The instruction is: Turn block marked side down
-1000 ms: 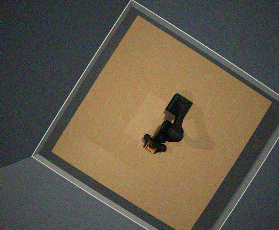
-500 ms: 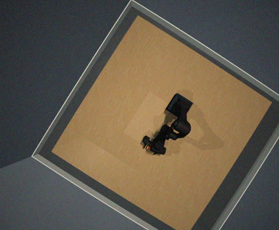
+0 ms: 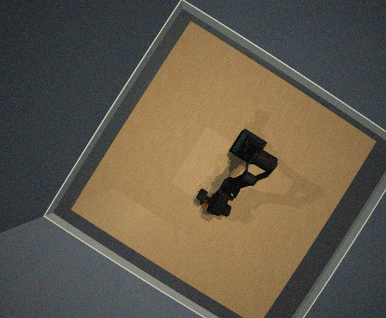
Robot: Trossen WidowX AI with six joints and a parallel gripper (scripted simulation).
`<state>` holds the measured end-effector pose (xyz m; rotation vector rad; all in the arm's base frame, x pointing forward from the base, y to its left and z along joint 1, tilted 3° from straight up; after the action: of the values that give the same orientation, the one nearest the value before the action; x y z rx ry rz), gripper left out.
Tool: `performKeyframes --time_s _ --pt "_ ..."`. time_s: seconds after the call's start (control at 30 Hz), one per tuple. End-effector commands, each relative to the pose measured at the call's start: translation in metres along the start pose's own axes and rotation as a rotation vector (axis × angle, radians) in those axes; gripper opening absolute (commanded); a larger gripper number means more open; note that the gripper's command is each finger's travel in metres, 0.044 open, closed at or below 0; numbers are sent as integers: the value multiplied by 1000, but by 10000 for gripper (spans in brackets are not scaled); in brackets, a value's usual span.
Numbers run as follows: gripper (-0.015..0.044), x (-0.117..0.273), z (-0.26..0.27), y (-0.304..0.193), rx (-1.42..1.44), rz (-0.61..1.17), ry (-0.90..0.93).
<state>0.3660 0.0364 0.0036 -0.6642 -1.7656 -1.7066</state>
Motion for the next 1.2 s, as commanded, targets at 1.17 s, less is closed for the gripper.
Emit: performKeyframes --time_s 1.17 --pt "440 33 0 80 -11 790 -30"
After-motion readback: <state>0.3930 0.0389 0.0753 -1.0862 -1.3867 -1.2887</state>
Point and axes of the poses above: the point midway between the two fingers, 35 mm back from their tips, its own x axis back along the fingers, its own z axis across the jaws, y = z × x, the point moved 3 cm from there along x, back along the fingers, and after that the axes turned 2 degrees about -x, right-handed, at the moved point
